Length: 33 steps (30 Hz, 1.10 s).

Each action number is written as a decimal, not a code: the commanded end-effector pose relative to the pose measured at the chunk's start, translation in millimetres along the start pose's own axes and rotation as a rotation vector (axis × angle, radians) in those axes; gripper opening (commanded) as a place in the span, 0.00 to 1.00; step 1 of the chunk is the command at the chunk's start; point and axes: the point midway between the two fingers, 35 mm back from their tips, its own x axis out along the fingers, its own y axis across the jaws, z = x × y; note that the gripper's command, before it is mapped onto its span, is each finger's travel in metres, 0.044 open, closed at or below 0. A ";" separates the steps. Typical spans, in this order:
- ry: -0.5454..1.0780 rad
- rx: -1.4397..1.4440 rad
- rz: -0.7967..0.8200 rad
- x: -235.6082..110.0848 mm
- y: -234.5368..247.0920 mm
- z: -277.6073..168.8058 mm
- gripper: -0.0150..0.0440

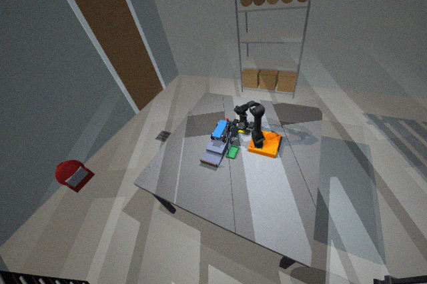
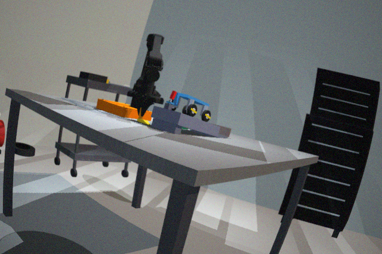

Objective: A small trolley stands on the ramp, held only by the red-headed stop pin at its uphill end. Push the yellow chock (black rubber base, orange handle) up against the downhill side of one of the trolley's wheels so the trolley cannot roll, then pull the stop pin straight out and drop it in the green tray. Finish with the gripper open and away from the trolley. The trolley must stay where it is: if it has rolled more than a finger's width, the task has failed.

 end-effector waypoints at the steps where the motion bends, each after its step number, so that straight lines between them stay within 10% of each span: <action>1: 0.001 0.000 -0.002 -0.5 -0.5 -0.2 0.27; 33: -0.006 0.003 0.000 -97.5 6.4 3.2 0.25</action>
